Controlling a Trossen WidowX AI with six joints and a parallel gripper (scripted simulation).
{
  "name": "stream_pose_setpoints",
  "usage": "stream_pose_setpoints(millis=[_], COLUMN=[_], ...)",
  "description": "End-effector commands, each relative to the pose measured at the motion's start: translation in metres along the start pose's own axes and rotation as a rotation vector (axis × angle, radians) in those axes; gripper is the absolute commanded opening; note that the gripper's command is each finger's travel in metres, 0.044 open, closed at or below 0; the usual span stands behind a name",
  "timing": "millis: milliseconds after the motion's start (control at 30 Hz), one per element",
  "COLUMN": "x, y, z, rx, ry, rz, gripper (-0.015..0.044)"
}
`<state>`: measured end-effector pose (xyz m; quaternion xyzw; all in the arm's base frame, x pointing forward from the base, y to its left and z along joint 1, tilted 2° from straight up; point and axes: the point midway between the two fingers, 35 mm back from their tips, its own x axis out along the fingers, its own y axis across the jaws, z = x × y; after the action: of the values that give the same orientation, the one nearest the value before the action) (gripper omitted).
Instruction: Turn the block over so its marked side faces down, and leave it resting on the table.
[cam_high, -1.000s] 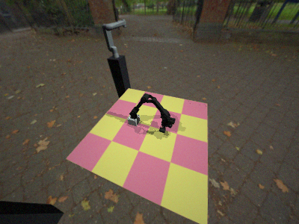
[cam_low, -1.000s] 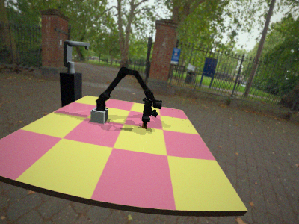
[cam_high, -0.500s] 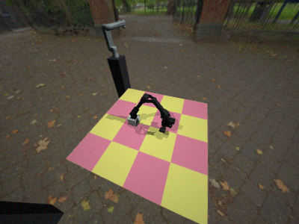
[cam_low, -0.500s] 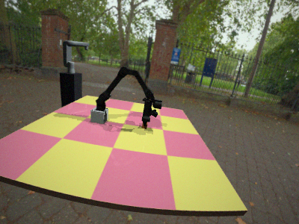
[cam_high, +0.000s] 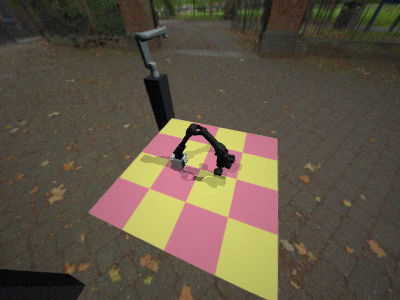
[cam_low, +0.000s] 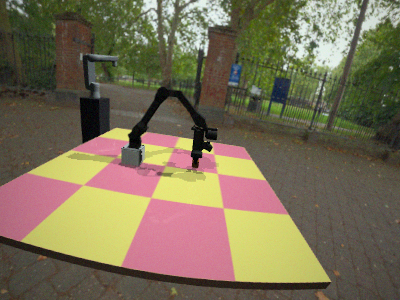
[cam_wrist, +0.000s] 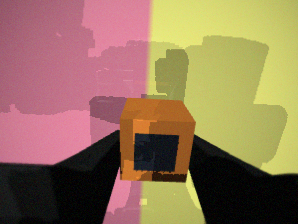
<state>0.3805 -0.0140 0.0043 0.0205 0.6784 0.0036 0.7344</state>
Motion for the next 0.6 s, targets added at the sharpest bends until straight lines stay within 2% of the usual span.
stream_pose_setpoints(millis=[0, 567], x=[0.0059, 0.0137], y=[-0.0006, -0.0008], z=[-0.0036, -0.0038], rx=[-0.001, 0.0], ry=[-0.026, -0.286], rz=[-0.001, -0.001], gripper=[0.0, 0.0])
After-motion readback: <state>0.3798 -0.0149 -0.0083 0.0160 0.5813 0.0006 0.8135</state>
